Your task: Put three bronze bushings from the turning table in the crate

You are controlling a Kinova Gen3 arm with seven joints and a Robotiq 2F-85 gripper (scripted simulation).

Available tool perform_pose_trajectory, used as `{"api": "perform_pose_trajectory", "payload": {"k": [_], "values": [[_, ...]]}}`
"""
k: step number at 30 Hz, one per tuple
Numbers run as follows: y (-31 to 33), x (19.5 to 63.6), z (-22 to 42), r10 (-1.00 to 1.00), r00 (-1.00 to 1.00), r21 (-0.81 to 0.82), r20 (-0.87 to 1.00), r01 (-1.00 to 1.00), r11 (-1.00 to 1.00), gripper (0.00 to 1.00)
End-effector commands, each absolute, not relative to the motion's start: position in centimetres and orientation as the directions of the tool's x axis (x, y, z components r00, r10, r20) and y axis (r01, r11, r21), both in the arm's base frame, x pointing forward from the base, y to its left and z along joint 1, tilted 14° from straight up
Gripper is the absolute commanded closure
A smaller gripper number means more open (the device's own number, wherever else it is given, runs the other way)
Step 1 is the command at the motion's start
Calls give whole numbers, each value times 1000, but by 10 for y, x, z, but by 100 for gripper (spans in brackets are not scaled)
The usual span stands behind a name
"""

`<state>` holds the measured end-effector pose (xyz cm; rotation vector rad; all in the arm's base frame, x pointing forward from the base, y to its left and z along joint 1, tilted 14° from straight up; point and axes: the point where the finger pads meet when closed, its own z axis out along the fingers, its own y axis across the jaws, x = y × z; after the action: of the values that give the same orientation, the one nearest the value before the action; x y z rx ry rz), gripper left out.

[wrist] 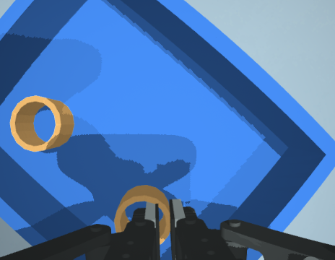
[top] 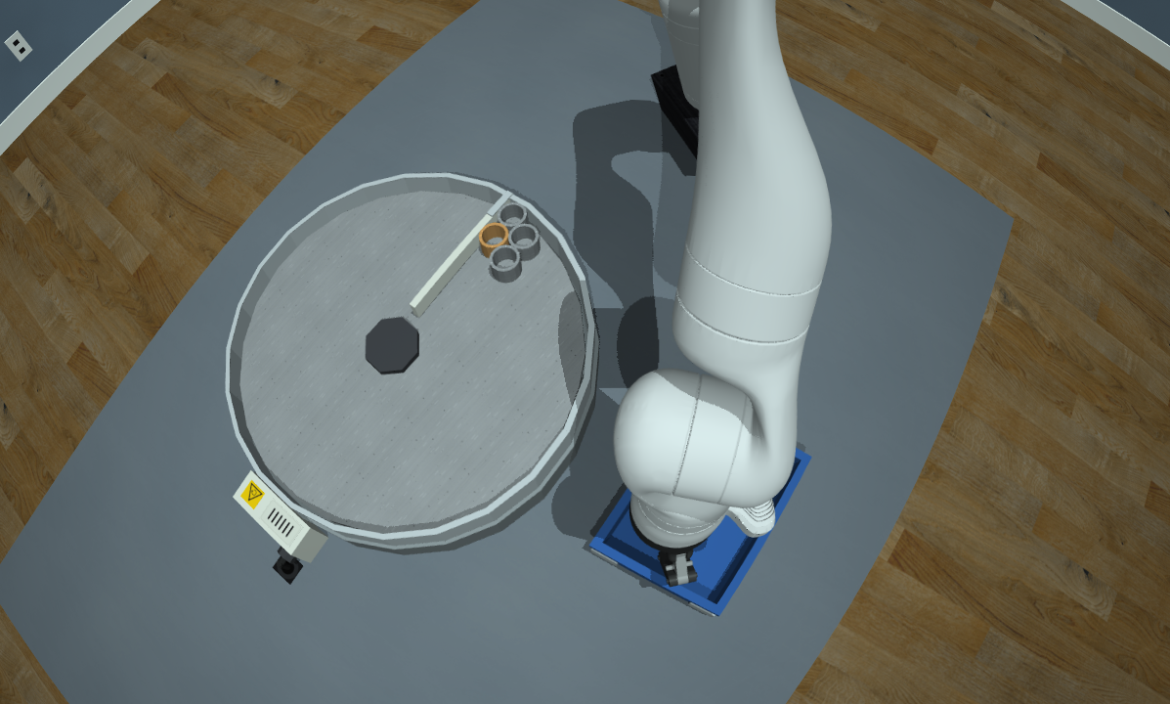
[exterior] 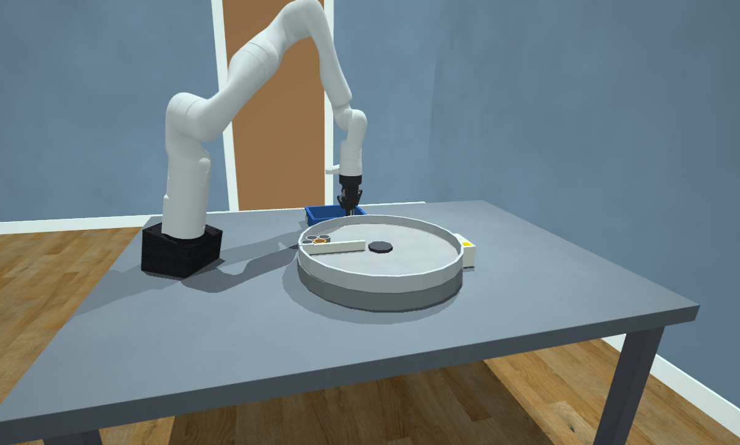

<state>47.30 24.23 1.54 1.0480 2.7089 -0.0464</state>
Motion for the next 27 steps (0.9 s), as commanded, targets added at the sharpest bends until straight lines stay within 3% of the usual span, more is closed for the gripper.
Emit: {"api": "perform_pose_trajectory", "payload": {"k": [1,16,17,27], "values": [[243,474,15,660,-715,57,-230,667,743,100],[242,474,13,660,-715,56,-230,667,743,100],[242,474,13,660,-715,56,-230,667,743,84],[242,474,13,660,-715,56,-230,667,743,84]]}}
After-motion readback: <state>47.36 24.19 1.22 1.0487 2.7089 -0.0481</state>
